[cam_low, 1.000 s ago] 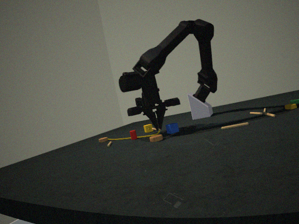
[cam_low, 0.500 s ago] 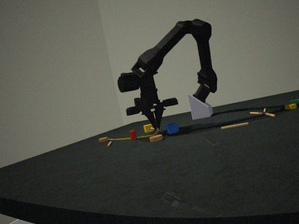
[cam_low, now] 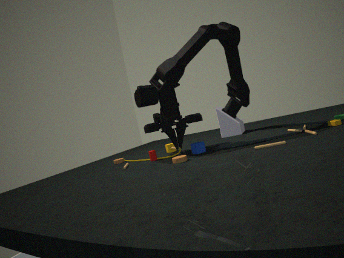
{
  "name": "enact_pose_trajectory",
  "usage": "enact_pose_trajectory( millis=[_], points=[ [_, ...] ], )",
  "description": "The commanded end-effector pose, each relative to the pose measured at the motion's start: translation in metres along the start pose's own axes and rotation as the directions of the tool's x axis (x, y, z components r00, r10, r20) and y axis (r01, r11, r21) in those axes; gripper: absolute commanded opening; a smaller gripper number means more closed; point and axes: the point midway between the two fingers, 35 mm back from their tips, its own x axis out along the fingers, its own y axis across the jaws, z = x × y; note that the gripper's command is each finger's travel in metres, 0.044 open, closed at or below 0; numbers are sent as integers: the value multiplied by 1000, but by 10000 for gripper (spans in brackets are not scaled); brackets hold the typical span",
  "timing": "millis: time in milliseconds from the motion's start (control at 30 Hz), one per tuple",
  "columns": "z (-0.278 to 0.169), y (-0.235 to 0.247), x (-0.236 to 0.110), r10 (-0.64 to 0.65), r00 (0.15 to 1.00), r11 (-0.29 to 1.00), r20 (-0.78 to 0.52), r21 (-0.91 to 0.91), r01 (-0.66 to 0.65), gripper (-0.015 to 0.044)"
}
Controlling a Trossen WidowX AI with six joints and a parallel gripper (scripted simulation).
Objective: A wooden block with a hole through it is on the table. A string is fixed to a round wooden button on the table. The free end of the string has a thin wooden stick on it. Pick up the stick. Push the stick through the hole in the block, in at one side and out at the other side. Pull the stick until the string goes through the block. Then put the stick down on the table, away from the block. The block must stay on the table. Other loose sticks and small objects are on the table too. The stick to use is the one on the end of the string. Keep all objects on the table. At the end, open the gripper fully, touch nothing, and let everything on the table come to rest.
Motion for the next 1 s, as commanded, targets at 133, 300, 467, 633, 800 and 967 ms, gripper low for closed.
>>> enact_pose_trajectory(
  millis=[133, 300, 467, 633, 800, 967],
  points=[
    [8, -2, 2, -5, 1000, 1000, 4, 0, 5, 0],
    [10, -2, 2, -5, 1000, 1000, 4, 0, 5, 0],
    [17, -2, 2, -4, 1000, 1000, 4, 0, 4, 0],
    [24, -2, 2, -4, 1000, 1000, 4, 0, 4, 0],
    [30, -2, 2, -4, 1000, 1000, 4, 0, 4, 0],
    [37, -2, 2, -4, 1000, 1000, 4, 0, 4, 0]
  ],
)
